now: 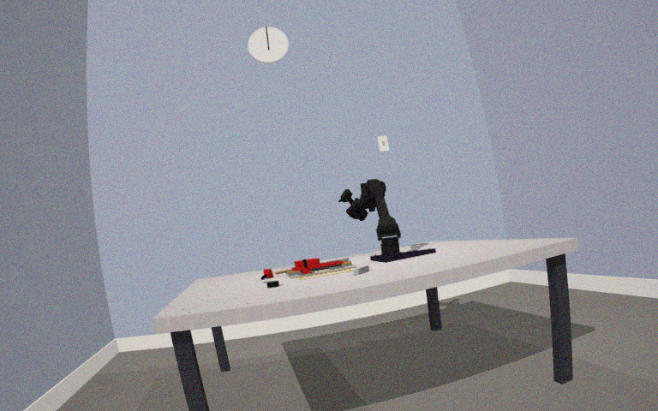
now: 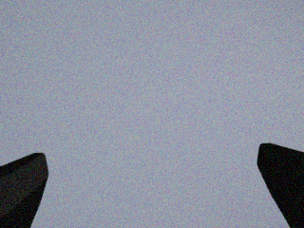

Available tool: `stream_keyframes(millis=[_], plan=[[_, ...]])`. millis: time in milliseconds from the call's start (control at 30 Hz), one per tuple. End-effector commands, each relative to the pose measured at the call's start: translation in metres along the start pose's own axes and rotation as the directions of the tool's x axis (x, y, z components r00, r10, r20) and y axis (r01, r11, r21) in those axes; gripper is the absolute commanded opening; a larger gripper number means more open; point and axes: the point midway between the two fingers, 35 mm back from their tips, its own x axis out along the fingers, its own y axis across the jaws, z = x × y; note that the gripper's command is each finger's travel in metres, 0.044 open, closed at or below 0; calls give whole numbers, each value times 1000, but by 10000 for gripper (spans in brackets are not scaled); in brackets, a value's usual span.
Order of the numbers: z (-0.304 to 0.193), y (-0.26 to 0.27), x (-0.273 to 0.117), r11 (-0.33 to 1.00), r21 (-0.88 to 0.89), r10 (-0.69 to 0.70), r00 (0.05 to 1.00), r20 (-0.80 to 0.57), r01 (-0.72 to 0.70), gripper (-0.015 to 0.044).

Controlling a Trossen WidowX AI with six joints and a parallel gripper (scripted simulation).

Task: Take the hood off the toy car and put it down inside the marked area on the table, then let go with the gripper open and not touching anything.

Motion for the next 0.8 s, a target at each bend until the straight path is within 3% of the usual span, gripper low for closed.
stream_keyframes(millis=[0, 200, 400, 767], plan=[[2, -1, 1, 1000, 11, 1, 1000, 5, -1, 440], [80, -41, 34, 943, 319, 43, 986, 163, -94, 440], [172, -90, 47, 781, 553, 94, 930, 354, -290, 440], [333, -179, 6, 366, 617, 207, 707, 676, -697, 440]])
